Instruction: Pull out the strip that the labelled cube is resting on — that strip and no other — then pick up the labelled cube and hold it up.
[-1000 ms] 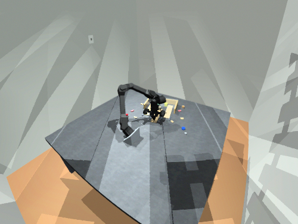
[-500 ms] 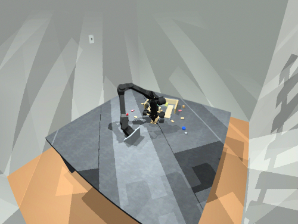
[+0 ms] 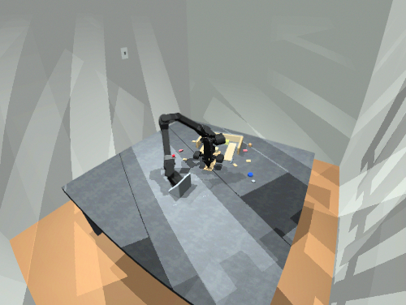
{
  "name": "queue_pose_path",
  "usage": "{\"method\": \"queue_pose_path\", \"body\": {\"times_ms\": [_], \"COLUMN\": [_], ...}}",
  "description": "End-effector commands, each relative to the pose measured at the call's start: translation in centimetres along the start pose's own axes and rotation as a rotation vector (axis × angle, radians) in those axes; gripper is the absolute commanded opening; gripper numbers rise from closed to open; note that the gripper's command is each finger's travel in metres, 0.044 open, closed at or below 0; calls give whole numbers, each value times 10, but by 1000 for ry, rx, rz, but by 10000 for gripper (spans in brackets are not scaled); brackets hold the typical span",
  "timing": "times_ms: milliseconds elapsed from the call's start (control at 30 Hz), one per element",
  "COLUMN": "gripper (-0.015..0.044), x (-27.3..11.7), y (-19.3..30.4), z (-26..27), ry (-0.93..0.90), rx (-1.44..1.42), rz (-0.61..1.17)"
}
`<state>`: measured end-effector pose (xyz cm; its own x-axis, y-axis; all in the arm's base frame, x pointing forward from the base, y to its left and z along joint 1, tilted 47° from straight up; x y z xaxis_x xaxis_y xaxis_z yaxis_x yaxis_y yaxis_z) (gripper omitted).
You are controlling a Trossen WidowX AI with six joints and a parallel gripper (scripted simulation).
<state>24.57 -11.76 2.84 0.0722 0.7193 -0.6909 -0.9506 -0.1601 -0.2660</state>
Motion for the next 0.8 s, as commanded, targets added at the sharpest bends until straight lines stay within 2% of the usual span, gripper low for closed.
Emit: {"method": "queue_pose_path", "body": {"times_ms": [0, 767], "gripper": [0, 0], "x": [4, 4], "y": [10, 35], "z": [3, 6], "ry": [-8, -7], "rx": [5, 6], "rz": [24, 25]}}
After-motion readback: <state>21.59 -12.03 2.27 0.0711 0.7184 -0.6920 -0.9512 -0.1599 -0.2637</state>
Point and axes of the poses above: the point midway between the two fingers, 35 mm back from their tips, its own x axis out along the fingers, its own z axis across the jaws, y = z × x, the point moved 10 cm from there along -x, back along the fingers, and after that the axes turned 7 degrees about -x, right-handed, at the moved point
